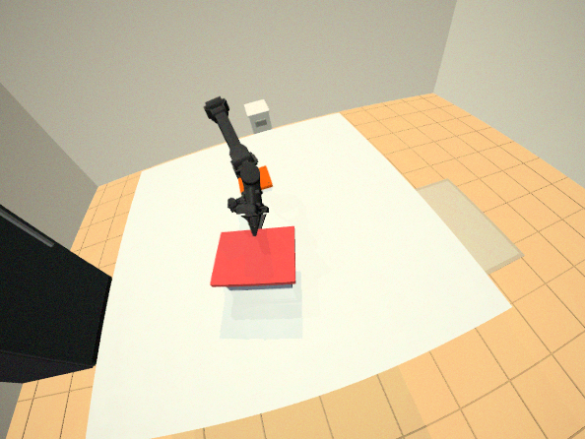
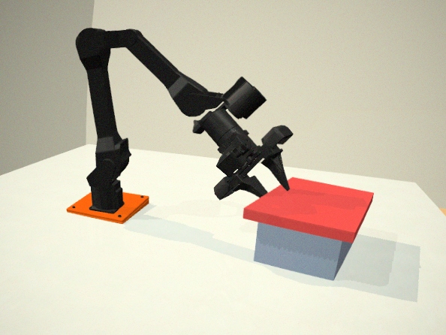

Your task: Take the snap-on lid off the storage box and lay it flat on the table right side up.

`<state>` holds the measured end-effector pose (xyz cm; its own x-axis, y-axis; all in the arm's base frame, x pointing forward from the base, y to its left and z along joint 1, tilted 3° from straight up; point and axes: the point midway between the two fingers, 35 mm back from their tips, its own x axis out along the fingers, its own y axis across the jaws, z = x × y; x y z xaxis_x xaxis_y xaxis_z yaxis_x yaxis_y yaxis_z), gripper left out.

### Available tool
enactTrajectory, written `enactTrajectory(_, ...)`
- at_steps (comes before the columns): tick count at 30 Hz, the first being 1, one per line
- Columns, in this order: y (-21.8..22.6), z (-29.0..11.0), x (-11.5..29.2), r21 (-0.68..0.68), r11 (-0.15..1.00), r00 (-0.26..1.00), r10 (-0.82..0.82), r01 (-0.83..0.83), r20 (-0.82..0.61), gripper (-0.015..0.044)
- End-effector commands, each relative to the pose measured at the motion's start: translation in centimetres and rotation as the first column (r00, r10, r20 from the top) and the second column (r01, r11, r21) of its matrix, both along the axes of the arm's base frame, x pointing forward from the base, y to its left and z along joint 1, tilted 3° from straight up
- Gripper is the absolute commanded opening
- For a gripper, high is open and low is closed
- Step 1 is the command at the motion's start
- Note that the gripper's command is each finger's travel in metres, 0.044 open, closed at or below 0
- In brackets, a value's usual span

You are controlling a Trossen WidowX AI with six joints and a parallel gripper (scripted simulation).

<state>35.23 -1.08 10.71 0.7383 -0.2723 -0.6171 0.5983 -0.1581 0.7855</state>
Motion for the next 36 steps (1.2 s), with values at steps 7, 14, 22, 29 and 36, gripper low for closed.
enactTrajectory(7, 0.01, -0.22, -0.08, -0.001, 1.000, 1.000, 0.004, -0.004, -0.005, 0.0128)
enactTrajectory(14, 0.01, -0.22, -0.08, -0.001, 1.000, 1.000, 0.004, -0.004, -0.005, 0.0000)
enactTrajectory(22, 0.05, -0.14, -0.17, 0.001, 1.000, 1.000, 0.003, -0.003, -0.007, 0.0000)
enactTrajectory(29, 0.06, 0.00, -0.19, 0.001, 1.000, 1.000, 0.003, -0.003, -0.007, 0.0000)
enactTrajectory(36, 0.07, 0.14, -0.24, 0.001, 1.000, 1.000, 0.003, -0.003, -0.007, 0.0000)
